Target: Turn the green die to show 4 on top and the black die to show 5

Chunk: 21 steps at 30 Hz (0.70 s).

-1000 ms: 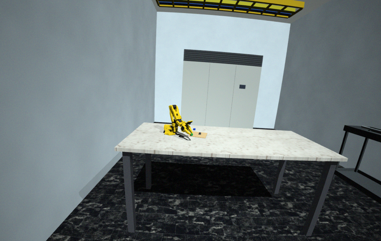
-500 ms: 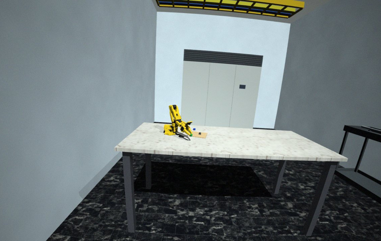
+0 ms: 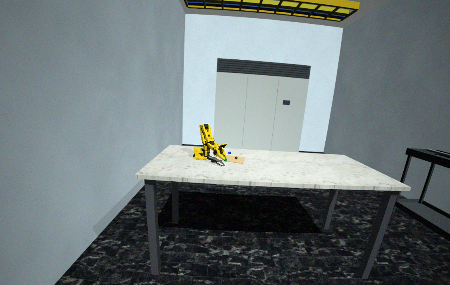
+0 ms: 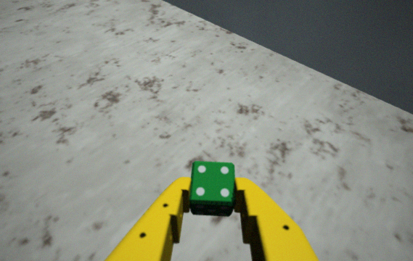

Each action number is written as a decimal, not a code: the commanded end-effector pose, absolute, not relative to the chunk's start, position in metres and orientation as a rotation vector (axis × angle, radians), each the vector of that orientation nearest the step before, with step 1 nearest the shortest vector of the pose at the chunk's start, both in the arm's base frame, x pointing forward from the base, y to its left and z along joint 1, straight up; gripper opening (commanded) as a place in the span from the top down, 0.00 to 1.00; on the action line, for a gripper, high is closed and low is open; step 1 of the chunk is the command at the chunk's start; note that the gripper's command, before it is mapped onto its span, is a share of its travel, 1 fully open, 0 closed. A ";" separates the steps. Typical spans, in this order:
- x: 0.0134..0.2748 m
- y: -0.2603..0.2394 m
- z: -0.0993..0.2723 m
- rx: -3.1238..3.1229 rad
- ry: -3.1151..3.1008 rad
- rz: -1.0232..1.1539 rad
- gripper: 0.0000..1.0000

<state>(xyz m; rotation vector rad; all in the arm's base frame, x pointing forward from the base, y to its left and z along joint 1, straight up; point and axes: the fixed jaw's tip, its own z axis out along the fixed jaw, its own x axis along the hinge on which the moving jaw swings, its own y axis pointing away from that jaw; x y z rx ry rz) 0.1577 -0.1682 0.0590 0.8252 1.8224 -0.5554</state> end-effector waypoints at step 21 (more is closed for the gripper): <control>0.160 -0.168 0.053 0.804 1.812 -0.562 1.00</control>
